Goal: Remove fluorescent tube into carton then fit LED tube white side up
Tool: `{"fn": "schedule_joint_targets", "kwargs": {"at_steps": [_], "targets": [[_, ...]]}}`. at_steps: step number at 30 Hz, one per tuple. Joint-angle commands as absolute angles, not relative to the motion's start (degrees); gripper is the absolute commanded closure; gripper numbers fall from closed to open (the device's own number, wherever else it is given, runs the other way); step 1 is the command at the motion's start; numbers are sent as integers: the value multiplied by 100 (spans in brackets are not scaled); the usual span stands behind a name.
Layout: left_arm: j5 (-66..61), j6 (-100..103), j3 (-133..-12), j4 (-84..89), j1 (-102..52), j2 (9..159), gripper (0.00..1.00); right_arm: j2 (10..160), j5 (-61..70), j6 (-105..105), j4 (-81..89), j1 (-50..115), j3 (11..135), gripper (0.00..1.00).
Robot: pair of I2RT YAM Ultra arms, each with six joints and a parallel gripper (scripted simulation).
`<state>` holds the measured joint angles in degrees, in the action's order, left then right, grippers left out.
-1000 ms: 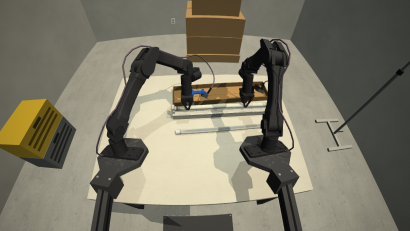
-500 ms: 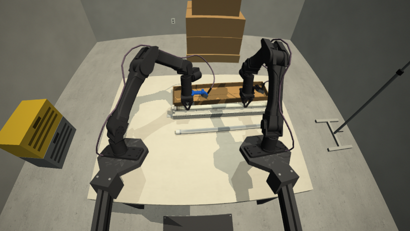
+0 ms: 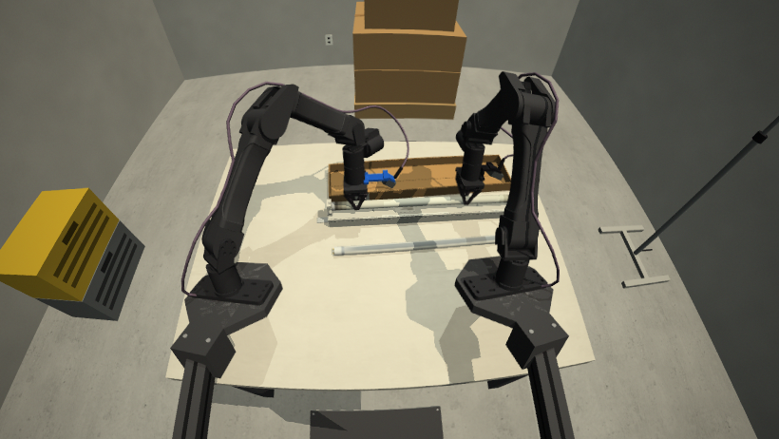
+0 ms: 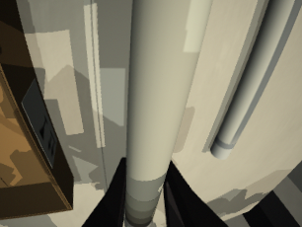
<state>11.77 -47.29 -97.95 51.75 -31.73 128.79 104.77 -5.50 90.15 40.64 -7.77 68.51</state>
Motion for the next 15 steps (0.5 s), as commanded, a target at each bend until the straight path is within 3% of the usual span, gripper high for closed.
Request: {"fn": "schedule_joint_targets", "kwargs": {"at_steps": [1, 15], "targets": [[1384, -4657, -9555, 4890, -3314, 12662, 89, 10241, -641, 8965, 3721, -716, 6627, 89], [1713, -4732, -8909, 4341, -3467, 12365, 89, 9853, -643, 8993, 3099, -695, 5969, 89]]}}
